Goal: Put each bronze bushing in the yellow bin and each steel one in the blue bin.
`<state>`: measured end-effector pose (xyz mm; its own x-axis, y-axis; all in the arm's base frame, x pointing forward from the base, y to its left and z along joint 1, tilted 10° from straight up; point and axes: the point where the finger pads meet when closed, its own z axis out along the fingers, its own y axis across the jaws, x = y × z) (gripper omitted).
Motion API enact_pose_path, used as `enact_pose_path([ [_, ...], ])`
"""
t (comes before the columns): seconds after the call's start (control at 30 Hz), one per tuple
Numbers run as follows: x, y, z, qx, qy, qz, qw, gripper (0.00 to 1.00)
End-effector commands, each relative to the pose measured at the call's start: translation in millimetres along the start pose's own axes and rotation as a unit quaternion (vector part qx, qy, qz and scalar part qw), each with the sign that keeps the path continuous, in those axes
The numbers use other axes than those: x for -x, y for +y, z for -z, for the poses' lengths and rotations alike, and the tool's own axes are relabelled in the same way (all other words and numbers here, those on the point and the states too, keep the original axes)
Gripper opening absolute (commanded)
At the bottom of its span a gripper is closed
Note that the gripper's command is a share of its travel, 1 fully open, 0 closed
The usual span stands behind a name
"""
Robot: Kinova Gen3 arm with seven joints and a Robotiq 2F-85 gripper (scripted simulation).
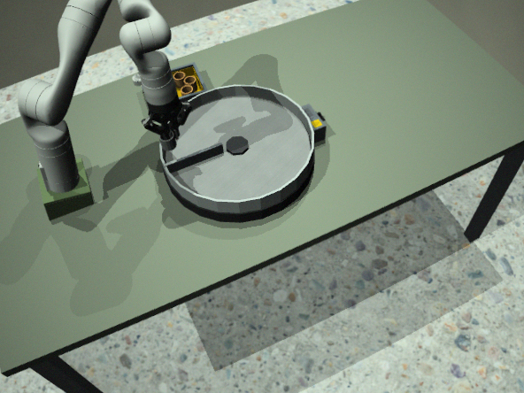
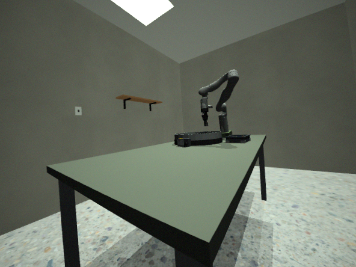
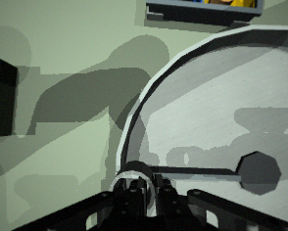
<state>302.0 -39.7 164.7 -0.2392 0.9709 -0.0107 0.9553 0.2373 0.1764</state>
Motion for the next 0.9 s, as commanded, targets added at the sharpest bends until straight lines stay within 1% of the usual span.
enact_pose_path([
  [0.0, -16, 4, -2.2, -0.006, -0.002, 0.021, 1.000, 0.00],
  [0.03, -16, 4, -2.2, -0.006, -0.002, 0.021, 1.000, 0.00],
  [0.2, -67, 15, -2.5, -0.006, -0.002, 0.009, 1.000, 0.00],
  [0.3, -67, 15, -2.5, -0.006, -0.002, 0.009, 1.000, 0.00],
  [0.37, -87, 19, -2.7, -0.006, -0.002, 0.004, 1.000, 0.00],
  [0.43, -87, 19, -2.7, -0.006, -0.002, 0.004, 1.000, 0.00],
  [0.53, -117, 26, -2.9, -0.006, -0.002, -0.004, 1.000, 0.00],
  [0.63, -117, 26, -2.9, -0.006, -0.002, -0.004, 1.000, 0.00],
  [0.8, -168, 36, -3.3, -0.005, -0.003, -0.016, 1.000, 0.00],
  [0.87, -168, 36, -3.3, -0.005, -0.003, -0.016, 1.000, 0.00],
])
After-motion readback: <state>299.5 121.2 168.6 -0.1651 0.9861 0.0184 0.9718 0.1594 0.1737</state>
